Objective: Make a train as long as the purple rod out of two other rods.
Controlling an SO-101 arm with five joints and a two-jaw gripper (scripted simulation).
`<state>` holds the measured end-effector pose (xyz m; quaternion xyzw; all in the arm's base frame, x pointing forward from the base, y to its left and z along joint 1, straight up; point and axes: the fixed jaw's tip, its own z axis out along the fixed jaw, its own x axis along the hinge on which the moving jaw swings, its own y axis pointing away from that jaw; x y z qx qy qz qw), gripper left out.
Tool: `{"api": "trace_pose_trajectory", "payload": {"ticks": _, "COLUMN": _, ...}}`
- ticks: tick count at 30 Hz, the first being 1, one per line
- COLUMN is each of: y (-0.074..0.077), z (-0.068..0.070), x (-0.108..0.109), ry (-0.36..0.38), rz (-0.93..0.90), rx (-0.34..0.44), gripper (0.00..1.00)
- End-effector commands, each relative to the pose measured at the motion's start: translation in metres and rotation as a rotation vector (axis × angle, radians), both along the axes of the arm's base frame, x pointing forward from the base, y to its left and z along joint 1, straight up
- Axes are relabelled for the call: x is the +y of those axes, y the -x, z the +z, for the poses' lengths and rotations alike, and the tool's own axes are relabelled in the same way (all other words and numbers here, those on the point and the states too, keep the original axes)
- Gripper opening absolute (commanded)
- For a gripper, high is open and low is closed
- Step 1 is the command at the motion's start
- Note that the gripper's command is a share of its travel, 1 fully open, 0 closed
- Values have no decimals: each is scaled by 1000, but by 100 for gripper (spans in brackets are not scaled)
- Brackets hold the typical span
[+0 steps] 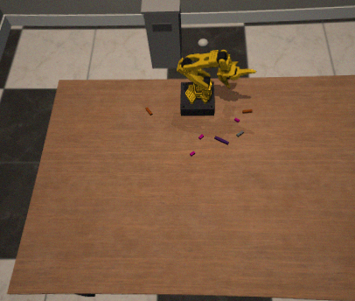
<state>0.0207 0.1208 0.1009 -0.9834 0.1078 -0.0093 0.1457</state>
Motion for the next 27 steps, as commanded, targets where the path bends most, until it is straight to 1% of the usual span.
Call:
{"api": "trace_pose_trajectory", "payload": {"ticks": 1, "y": 2, "z": -3, "x": -3, "ry": 20, "rz": 4, "rx": 7, "gripper": 100}}
{"api": "trace_pose_trajectory", "payload": {"ticks": 5, "y": 1, "z": -3, "x": -4, "ry": 20, "rz": -6, "rx": 7, "gripper": 100}}
{"api": "trace_pose_trajectory", "payload": {"ticks": 8, "y": -3, "z": -3, "x": -4, "ry": 20, "rz": -39, "rx": 7, "gripper": 100}}
{"api": "trace_pose_trajectory", "payload": {"ticks": 11, "y": -10, "z": -3, "x": -6, "ry": 19, "rz": -101, "rx": 8, "gripper": 100}}
{"api": "trace_pose_trajectory", "payload": {"ticks": 16, "y": -26, "z": -3, "x": -12, "ry": 19, "rz": -246, "rx": 9, "gripper": 100}}
{"api": "trace_pose_trajectory", "payload": {"ticks": 18, "y": -26, "z": -3, "x": -12, "ry": 19, "rz": -246, "rx": 9, "gripper": 100}}
{"api": "trace_pose_trajectory", "payload": {"ticks": 23, "y": -42, "z": -3, "x": -20, "ry": 18, "rz": -391, "rx": 10, "gripper": 100}}
{"api": "trace_pose_trajectory", "payload": {"ticks": 27, "y": -49, "z": -3, "x": -25, "ry": 18, "rz": -467, "rx": 11, "gripper": 100}}
